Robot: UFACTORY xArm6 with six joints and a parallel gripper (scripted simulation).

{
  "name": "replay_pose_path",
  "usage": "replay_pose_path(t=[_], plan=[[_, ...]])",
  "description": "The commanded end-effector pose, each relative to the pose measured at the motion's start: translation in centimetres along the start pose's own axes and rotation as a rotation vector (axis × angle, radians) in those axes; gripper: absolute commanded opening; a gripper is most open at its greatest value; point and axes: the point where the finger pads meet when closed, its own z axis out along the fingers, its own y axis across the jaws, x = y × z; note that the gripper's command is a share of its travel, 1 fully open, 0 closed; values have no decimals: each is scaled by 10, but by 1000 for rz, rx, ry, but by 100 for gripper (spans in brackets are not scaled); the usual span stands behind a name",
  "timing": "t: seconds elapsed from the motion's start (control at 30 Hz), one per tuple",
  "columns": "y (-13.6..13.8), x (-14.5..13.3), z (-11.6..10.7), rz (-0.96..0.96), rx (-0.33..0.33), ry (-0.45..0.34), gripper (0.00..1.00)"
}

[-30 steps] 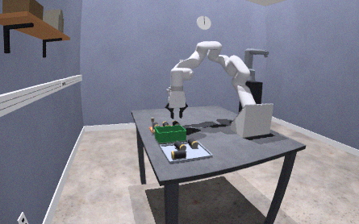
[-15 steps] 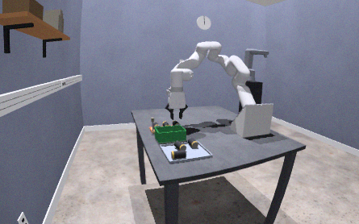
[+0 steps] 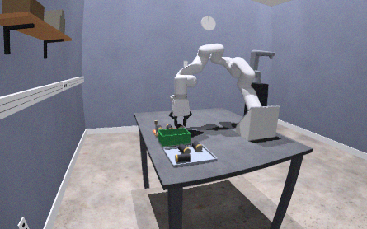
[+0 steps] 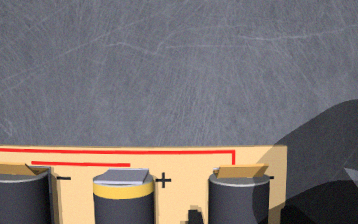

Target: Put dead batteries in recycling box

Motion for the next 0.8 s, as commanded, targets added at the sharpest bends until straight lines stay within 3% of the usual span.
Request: replay_pose_path(t=[0.0, 0.47, 0.5, 0.77], plan=[[-1, 0, 3, 1, 3, 0, 51], [-1, 0, 9, 1, 3, 0, 51], [-1, 0, 9, 1, 3, 0, 28], [-1, 0, 9, 1, 3, 0, 28]])
